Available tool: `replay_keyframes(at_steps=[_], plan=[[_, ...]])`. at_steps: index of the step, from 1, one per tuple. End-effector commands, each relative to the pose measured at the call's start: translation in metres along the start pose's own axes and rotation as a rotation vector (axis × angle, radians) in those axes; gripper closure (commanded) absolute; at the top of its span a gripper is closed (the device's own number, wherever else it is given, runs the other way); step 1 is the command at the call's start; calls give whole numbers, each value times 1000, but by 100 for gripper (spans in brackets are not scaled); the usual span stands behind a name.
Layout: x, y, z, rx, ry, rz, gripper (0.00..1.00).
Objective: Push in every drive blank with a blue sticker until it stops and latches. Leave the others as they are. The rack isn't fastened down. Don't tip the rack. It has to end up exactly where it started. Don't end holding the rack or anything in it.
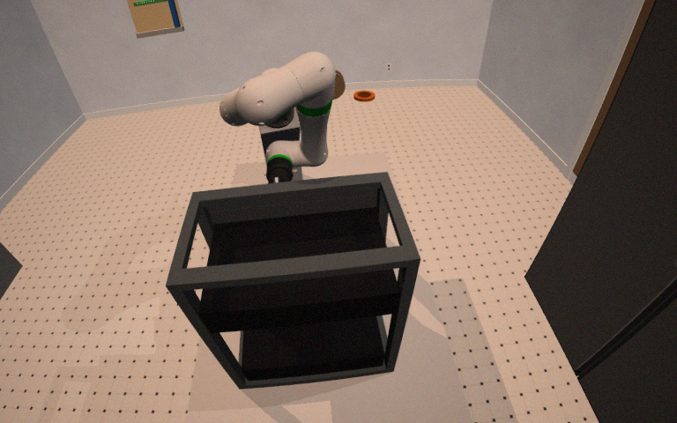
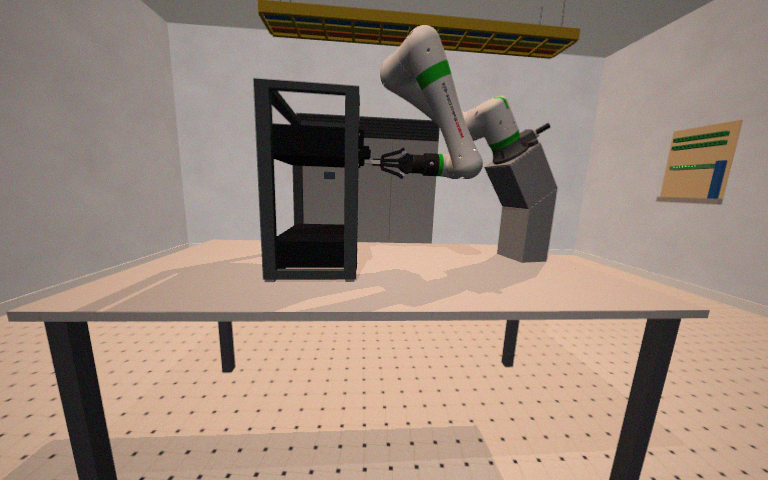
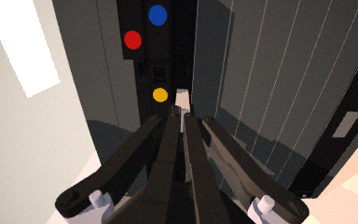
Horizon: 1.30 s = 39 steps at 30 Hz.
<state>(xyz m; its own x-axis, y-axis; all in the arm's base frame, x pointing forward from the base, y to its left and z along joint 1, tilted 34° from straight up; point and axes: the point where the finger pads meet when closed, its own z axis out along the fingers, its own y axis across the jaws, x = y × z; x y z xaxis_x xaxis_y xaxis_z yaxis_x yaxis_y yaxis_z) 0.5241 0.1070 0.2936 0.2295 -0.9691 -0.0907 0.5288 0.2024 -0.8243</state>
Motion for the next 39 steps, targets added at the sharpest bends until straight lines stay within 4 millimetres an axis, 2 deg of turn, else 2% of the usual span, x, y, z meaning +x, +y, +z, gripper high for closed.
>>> replay_keyframes(at_steps=[1, 39], plan=[[0, 0, 2, 0, 0, 0, 100], [0, 0, 8, 0, 0, 0, 100]])
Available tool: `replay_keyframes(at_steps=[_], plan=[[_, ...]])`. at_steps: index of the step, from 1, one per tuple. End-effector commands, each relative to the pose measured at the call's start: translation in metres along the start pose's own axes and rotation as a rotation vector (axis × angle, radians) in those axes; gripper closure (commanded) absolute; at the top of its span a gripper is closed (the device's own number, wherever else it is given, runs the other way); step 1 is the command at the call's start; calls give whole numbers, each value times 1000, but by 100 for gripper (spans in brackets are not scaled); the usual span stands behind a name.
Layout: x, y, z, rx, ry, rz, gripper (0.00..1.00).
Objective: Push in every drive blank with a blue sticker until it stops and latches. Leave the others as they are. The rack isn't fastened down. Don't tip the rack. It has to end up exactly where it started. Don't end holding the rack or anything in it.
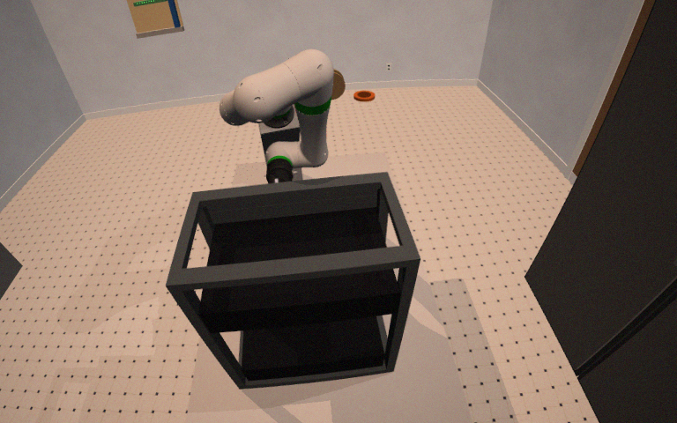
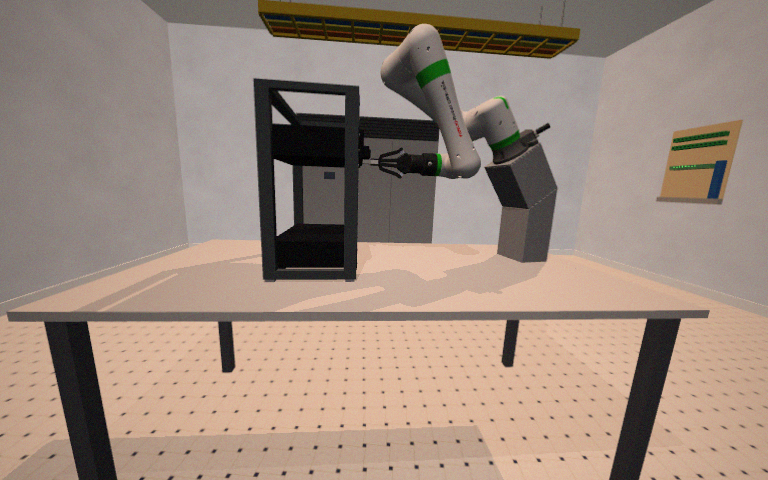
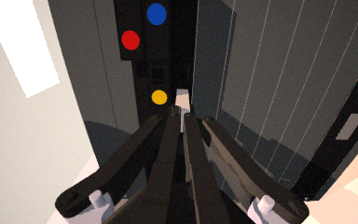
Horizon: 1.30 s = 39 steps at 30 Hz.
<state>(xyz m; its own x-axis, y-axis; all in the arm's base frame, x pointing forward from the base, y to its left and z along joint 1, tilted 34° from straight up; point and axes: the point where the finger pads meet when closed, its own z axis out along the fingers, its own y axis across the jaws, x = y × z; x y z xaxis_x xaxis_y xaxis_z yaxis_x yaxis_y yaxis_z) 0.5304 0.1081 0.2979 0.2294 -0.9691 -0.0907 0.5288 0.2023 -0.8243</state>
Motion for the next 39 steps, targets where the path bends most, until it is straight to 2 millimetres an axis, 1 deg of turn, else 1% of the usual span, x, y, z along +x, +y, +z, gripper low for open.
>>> replay_keyframes(at_steps=[1, 39], plan=[[0, 0, 0, 0, 0, 0, 100], [0, 0, 4, 0, 0, 0, 100]])
